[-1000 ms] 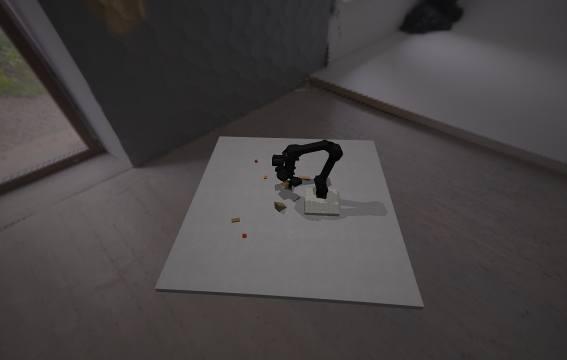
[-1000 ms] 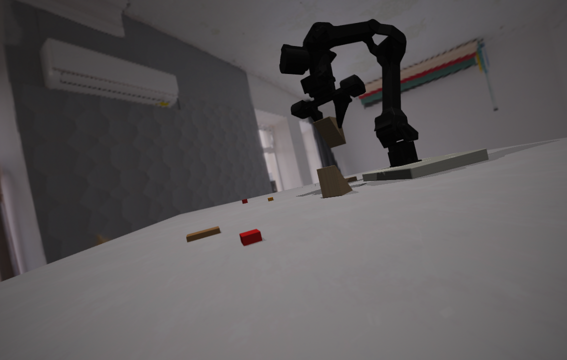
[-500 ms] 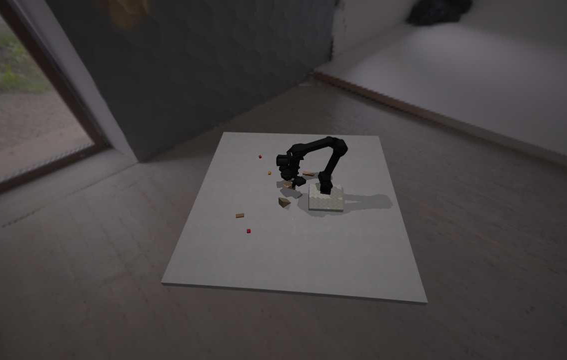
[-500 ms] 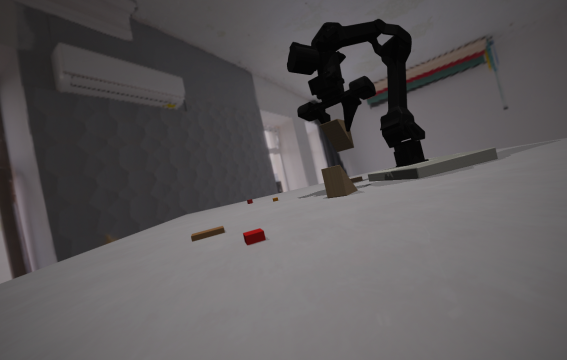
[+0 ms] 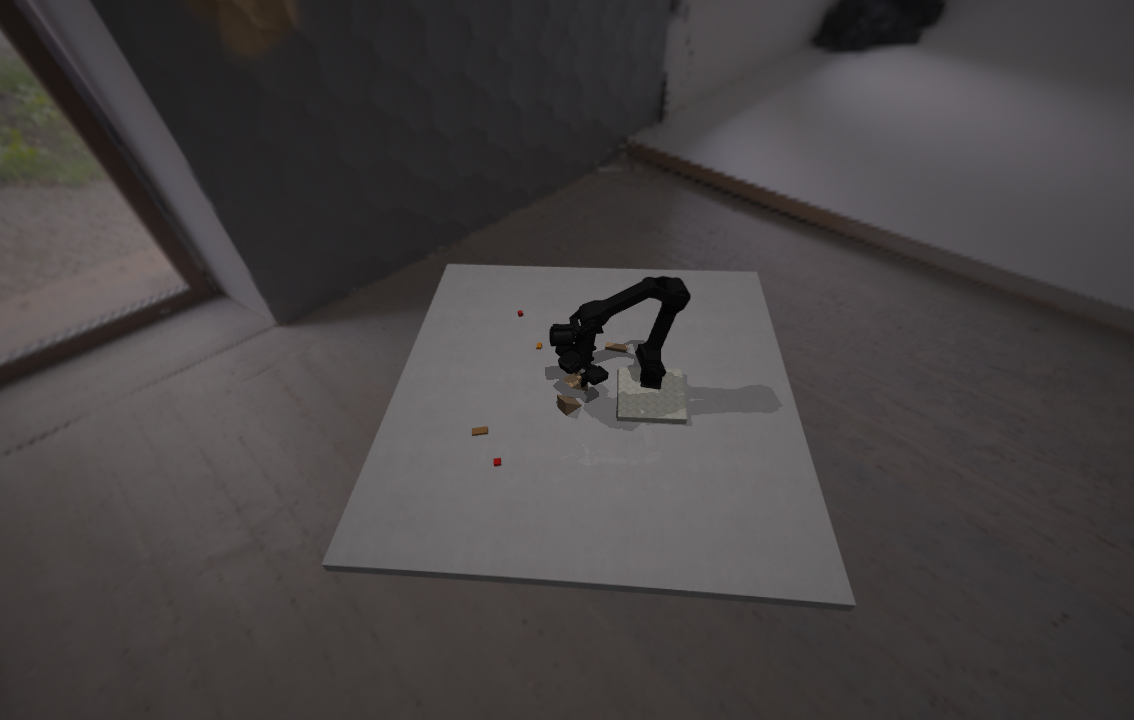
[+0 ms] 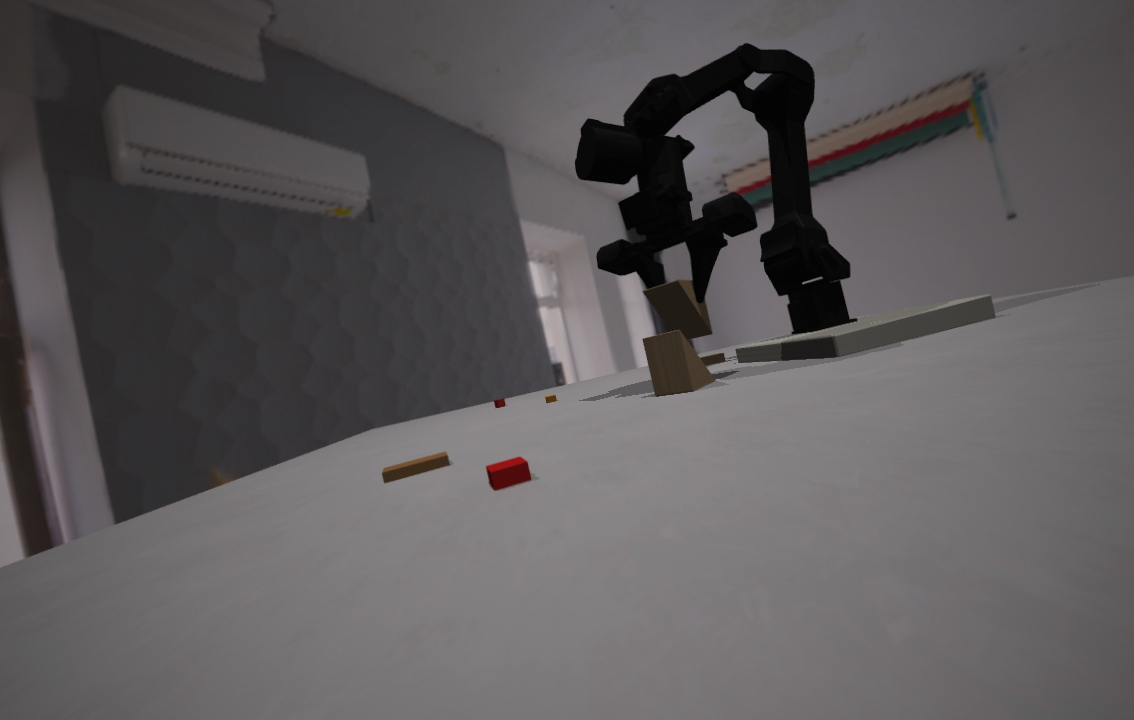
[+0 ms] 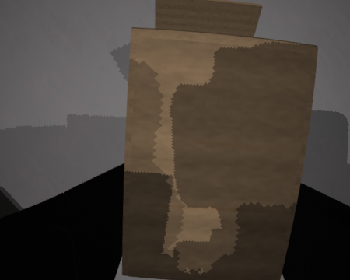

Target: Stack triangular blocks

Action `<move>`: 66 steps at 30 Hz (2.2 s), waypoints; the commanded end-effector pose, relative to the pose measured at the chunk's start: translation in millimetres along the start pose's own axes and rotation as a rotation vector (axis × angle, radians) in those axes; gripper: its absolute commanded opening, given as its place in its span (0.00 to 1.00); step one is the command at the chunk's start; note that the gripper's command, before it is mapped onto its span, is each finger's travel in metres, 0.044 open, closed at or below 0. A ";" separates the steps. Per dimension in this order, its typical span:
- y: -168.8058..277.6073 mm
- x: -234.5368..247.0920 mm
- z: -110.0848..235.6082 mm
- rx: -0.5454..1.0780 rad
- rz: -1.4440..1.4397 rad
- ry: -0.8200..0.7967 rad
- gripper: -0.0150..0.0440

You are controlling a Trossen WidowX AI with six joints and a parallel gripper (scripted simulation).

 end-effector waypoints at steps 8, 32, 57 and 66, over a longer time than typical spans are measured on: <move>-9.0 1.5 -31.9 0.005 -0.004 0.001 0.25; -8.4 1.2 -31.7 0.006 -0.004 0.004 0.25; -11.2 2.2 -46.0 0.006 -0.004 0.004 0.25; -12.0 2.7 -51.7 0.005 -0.004 0.004 0.25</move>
Point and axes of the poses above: the point midway between the two fingers, 35 mm back from their tips, its own z axis back along the fingers, its own x axis across the jaws, y = z × x, the point moved 4 cm from there along z, back along the fingers, and after that the axes turned 14 degrees about -z, right-handed, at the moved point
